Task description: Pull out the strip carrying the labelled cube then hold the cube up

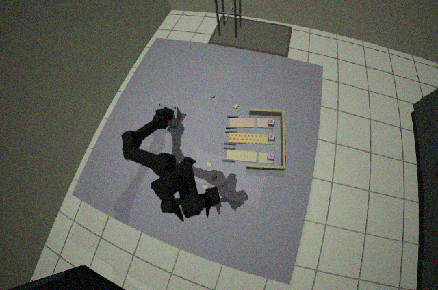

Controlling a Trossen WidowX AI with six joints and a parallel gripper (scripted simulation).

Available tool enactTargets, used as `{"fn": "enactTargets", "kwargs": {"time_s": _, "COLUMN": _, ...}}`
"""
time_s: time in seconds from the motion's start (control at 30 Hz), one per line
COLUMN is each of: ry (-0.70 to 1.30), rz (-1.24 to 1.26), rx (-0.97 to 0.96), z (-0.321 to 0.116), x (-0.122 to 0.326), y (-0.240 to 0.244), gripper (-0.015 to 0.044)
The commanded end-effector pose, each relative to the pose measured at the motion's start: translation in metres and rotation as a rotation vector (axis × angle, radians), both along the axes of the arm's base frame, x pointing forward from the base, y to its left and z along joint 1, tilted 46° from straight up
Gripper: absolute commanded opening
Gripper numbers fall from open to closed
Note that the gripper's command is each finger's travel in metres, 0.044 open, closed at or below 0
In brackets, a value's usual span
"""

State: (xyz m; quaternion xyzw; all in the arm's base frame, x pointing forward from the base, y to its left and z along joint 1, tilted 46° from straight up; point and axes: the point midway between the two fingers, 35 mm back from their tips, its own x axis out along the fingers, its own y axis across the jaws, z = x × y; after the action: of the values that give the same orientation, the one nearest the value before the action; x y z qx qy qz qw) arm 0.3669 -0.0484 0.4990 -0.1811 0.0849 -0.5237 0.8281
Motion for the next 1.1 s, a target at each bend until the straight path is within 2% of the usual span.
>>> {"fn": "enactTargets", "kwargs": {"time_s": 0.0, "ry": 0.004, "rz": 0.006, "rx": -0.001, "z": -0.002, "x": 0.001, "y": 0.002, "gripper": 0.04}}
{"fn": "enactTargets", "kwargs": {"time_s": 0.2, "ry": 0.12, "rz": 0.213, "rx": -0.029, "z": -0.076, "x": 0.029, "y": 0.063, "gripper": 0.04}}
{"fn": "enactTargets", "kwargs": {"time_s": 0.4, "ry": 0.253, "rz": 0.426, "rx": -0.05, "z": -0.162, "x": 0.03, "y": 0.125, "gripper": 0.04}}
{"fn": "enactTargets", "kwargs": {"time_s": 0.6, "ry": 0.402, "rz": 0.628, "rx": -0.063, "z": -0.254, "x": 0.003, "y": 0.175, "gripper": 0.04}}
{"fn": "enactTargets", "kwargs": {"time_s": 0.83, "ry": 0.597, "rz": 0.83, "rx": -0.078, "z": -0.358, "x": -0.056, "y": 0.204, "gripper": 0.04}}
{"fn": "enactTargets", "kwargs": {"time_s": 0.9, "ry": 0.635, "rz": 0.861, "rx": -0.081, "z": -0.376, "x": -0.069, "y": 0.205, "gripper": 0.04}}
{"fn": "enactTargets", "kwargs": {"time_s": 1.07, "ry": 0.639, "rz": 0.865, "rx": -0.082, "z": -0.378, "x": -0.07, "y": 0.205, "gripper": 0.04}}
